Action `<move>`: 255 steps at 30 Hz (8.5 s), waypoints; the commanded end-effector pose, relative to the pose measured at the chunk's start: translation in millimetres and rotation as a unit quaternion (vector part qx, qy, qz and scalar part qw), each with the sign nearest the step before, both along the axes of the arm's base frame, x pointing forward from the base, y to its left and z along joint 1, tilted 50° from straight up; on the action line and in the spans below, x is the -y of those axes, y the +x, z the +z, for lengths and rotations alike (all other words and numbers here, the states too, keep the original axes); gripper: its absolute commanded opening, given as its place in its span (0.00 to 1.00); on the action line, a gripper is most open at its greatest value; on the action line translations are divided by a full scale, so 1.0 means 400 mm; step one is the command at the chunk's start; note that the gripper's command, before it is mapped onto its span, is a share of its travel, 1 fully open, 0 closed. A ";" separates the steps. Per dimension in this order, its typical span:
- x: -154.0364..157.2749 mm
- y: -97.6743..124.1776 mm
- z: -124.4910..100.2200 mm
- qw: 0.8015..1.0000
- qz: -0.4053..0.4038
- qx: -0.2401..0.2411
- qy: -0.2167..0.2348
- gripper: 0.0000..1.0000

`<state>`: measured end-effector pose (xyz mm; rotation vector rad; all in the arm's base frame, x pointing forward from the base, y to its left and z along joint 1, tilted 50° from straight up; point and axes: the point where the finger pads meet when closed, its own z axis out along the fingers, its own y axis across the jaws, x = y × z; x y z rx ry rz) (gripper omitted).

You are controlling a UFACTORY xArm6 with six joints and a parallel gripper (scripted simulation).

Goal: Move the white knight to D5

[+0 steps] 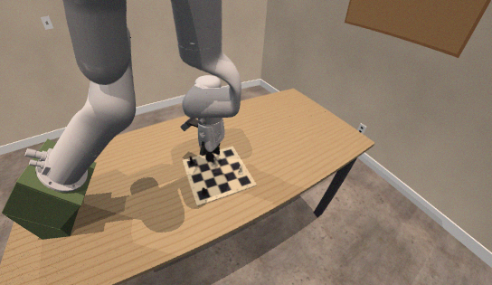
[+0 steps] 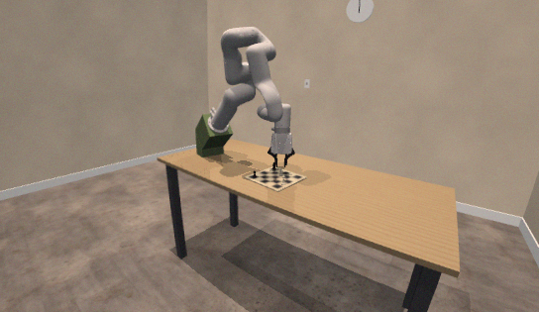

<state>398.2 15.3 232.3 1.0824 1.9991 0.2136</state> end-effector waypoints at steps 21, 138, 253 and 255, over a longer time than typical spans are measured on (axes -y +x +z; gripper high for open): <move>-0.001 0.002 0.004 1.000 0.000 0.001 0.000 0.37; 0.018 0.066 -0.051 1.000 0.000 0.001 0.000 0.00; -0.080 0.136 0.017 0.999 0.026 -0.008 -0.029 0.00; -0.079 0.137 0.016 0.999 0.026 -0.008 -0.029 0.00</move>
